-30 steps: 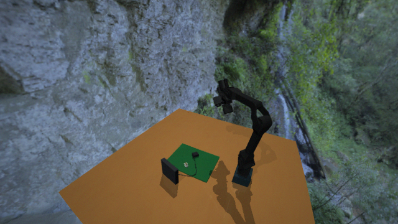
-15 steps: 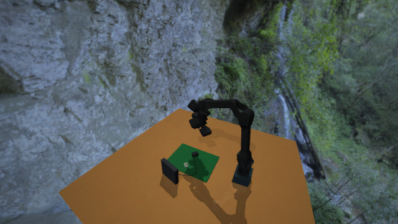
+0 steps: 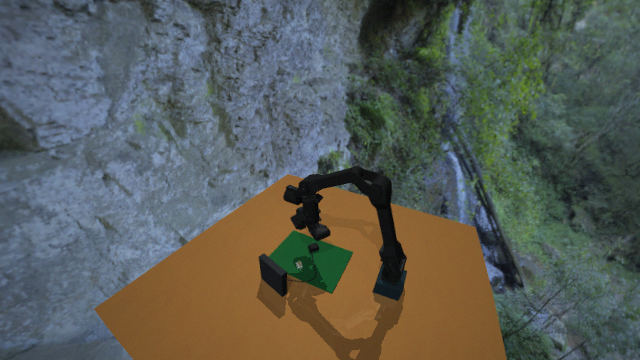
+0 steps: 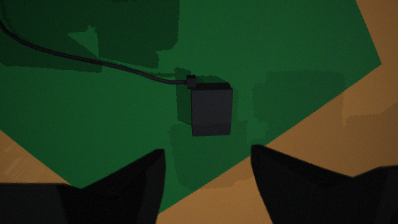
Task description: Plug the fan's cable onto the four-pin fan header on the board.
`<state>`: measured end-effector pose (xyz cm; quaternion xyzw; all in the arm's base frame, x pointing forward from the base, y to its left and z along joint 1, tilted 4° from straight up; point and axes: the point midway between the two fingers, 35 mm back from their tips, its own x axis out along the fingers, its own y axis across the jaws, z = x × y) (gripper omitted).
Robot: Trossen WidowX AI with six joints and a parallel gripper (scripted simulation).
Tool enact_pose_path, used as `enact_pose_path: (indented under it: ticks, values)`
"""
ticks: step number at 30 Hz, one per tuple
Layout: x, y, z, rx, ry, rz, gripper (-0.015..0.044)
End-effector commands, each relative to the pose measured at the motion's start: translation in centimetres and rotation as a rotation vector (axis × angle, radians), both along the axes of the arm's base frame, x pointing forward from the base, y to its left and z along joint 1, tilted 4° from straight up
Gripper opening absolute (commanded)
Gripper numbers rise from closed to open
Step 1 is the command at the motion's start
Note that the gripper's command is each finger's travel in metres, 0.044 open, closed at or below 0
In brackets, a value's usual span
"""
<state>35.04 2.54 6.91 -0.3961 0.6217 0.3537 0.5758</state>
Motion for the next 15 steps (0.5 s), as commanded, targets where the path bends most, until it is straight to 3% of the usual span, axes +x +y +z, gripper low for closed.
enact_pose_path:
  ticks: [1, 15]
  values:
    - [-0.3, 0.5, -3.6, 0.004, 0.023, -0.004, 0.021]
    - [-0.3, 0.6, -5.1, 0.004, 0.023, -0.004, 0.021]
